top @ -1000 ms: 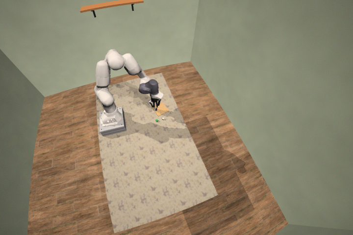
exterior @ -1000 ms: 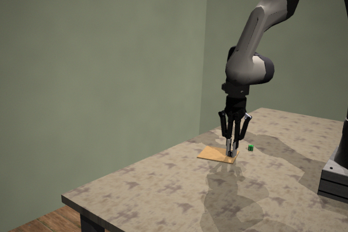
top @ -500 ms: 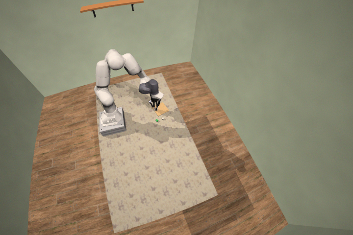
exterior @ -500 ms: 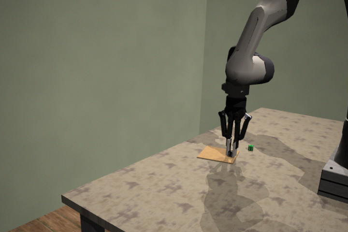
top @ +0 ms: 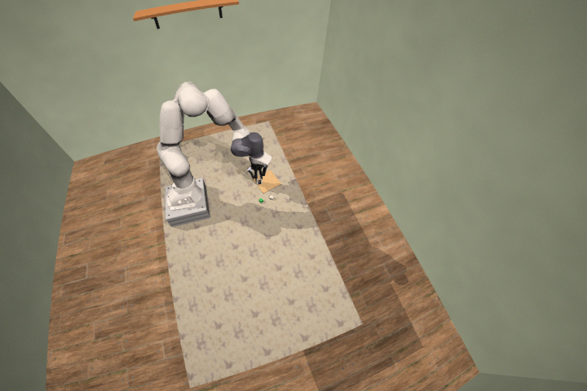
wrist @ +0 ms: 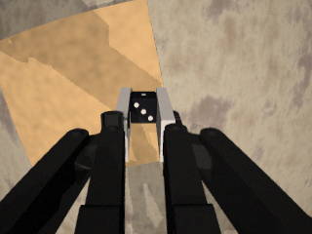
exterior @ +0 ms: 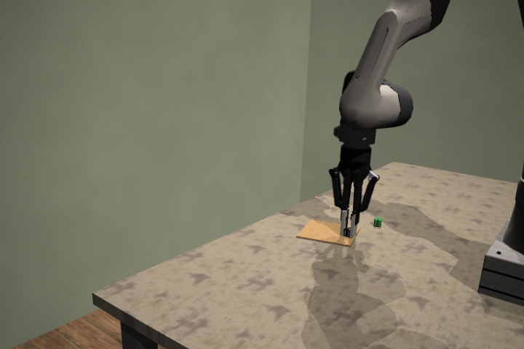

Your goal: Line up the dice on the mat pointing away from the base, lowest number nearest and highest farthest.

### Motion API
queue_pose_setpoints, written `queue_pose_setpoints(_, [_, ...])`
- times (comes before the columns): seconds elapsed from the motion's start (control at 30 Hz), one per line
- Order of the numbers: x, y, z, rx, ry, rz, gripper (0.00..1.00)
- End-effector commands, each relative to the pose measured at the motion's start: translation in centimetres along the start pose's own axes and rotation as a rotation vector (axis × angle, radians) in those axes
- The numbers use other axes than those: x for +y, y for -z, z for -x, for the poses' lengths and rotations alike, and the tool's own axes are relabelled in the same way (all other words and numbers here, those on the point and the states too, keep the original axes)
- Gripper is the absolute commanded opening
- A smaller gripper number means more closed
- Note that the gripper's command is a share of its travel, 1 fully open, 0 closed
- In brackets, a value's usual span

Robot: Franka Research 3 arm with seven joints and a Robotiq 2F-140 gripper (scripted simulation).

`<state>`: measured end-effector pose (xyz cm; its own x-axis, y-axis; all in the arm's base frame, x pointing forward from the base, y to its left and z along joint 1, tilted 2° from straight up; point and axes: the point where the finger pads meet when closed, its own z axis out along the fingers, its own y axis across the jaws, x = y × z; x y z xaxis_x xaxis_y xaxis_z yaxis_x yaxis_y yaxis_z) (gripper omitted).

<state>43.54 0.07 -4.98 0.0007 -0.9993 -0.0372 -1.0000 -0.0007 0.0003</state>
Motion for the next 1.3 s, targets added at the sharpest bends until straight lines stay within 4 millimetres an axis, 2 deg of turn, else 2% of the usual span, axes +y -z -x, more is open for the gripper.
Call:
queue_pose_setpoints(0.0, [-0.11,-0.07,-0.08,0.001,0.002,-0.003,0.09])
queue_pose_setpoints(1.23, [-0.11,-0.08,-0.08,0.001,0.002,-0.003,0.09])
queue_pose_setpoints(1.27, [-0.11,-0.08,-0.08,0.001,0.002,-0.003,0.12])
